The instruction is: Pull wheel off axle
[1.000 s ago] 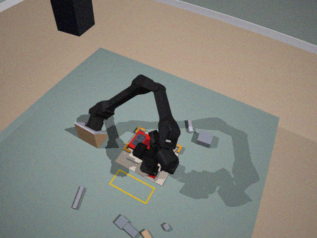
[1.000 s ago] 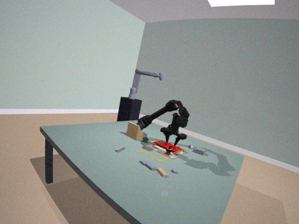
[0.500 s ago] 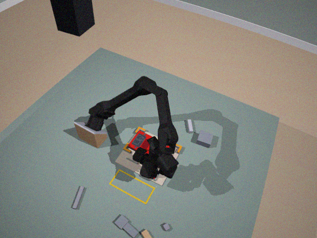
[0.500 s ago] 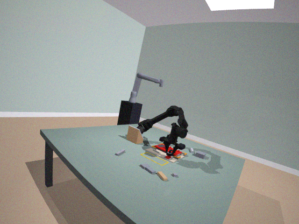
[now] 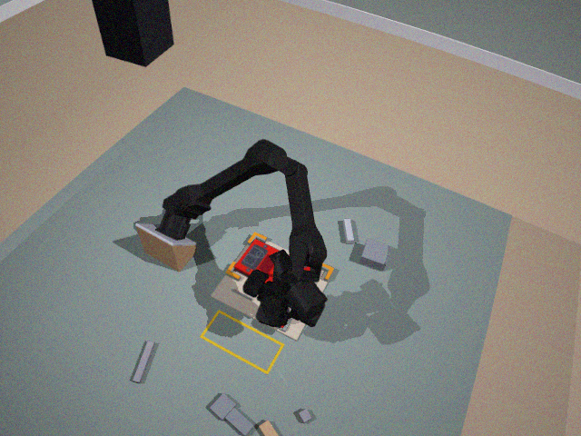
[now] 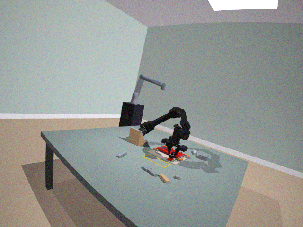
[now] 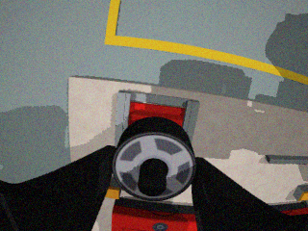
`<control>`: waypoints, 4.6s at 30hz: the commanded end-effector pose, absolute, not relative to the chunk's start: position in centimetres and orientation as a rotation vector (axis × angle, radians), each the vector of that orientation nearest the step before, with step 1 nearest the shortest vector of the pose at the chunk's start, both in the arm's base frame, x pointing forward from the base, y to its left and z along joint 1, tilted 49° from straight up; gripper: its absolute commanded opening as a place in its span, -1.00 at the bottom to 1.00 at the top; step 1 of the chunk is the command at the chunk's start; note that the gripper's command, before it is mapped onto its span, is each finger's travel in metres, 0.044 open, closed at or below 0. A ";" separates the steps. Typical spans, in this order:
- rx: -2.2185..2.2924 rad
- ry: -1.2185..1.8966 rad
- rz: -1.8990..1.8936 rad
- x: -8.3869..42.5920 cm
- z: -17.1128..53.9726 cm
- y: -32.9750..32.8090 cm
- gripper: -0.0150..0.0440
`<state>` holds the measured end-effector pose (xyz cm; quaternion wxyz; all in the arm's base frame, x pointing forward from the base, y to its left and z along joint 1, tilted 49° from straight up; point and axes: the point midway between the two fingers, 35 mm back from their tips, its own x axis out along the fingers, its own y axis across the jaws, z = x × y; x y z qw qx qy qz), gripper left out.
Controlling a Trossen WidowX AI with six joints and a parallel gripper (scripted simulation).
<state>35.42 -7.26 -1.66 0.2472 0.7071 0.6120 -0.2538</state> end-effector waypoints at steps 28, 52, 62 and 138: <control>1.929 1.664 -0.691 35.3 -1.0 -8.1 -0.49; 1.931 1.662 -0.691 35.2 -0.5 -8.7 -0.49; 1.932 1.661 -0.691 35.2 -0.2 -8.9 -0.49; 1.932 1.651 -0.702 29.3 -3.4 -17.6 -0.49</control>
